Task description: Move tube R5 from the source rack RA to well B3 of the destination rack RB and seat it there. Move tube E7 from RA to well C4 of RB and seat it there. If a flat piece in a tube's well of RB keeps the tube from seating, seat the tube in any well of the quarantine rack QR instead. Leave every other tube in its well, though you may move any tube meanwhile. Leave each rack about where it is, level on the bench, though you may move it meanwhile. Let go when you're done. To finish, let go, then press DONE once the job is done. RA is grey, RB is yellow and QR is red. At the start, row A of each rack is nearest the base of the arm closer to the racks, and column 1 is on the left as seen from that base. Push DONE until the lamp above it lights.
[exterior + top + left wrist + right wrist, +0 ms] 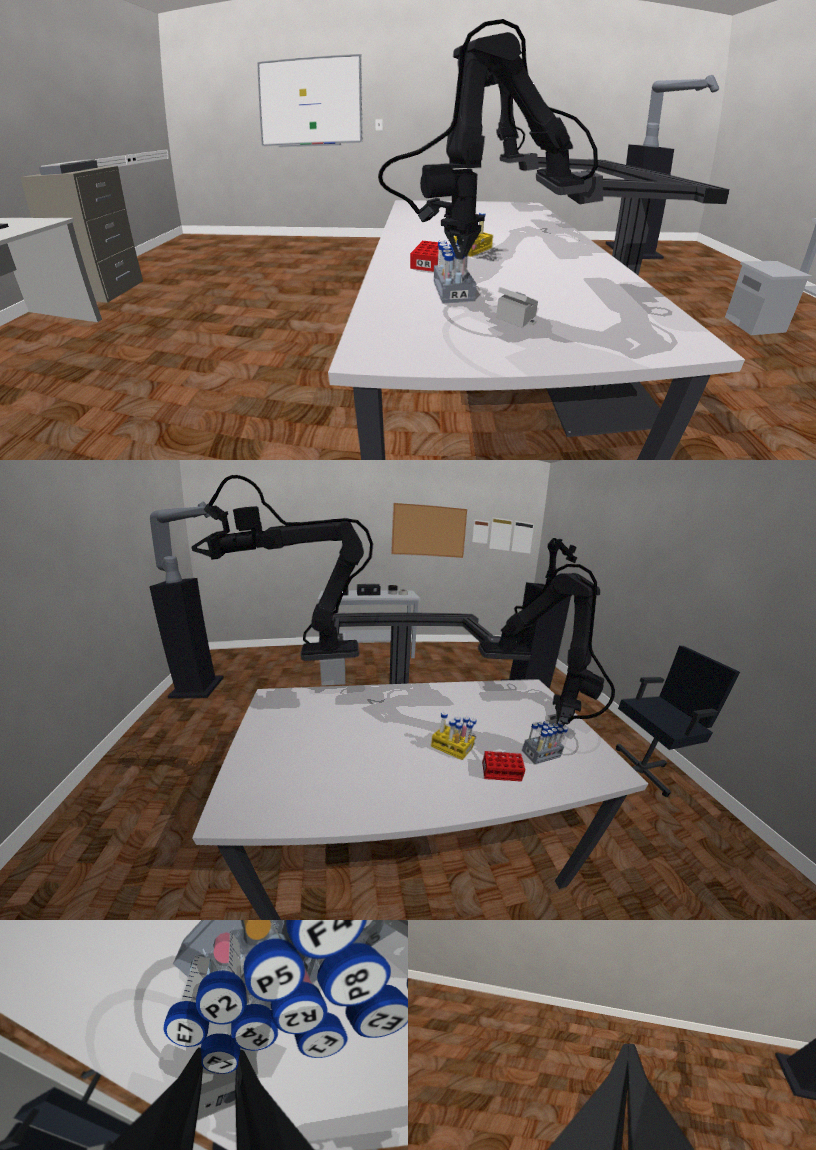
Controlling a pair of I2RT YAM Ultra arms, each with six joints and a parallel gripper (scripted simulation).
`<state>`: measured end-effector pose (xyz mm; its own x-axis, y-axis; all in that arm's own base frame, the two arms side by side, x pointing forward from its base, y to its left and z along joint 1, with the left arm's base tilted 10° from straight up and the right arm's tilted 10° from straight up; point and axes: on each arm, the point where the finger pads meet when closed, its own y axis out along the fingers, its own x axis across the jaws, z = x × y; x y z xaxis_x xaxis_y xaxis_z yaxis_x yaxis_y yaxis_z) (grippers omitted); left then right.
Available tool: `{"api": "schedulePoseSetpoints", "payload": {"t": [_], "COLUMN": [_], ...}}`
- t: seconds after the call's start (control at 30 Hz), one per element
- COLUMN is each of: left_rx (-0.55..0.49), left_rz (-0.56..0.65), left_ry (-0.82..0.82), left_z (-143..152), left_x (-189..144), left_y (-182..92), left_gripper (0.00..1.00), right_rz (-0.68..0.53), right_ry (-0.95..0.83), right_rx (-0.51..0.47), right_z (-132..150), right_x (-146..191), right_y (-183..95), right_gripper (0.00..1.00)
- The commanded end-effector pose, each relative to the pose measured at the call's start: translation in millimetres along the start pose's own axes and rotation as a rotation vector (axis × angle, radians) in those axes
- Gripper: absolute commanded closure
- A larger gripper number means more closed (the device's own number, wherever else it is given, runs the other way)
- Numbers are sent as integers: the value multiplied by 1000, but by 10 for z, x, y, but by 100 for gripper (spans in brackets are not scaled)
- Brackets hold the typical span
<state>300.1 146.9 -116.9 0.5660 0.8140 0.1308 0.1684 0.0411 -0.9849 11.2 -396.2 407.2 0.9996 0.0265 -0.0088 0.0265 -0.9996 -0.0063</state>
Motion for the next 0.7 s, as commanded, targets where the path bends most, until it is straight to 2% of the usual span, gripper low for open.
{"api": "schedulePoseSetpoints", "payload": {"t": [0.0, 0.67], "left_rx": [-15, -4], "left_rz": [-18, 3], "left_ry": [1, -5], "left_z": [-49, 45], "left_x": [69, -18], "left_y": [-91, -152], "left_gripper": [100, 100], "right_rz": [22, 22], "right_ry": [8, 8], "right_rx": [-50, -50], "right_z": [-247, -247], "right_x": [-84, -84], "right_y": [-120, -120], "right_gripper": [100, 100]}}
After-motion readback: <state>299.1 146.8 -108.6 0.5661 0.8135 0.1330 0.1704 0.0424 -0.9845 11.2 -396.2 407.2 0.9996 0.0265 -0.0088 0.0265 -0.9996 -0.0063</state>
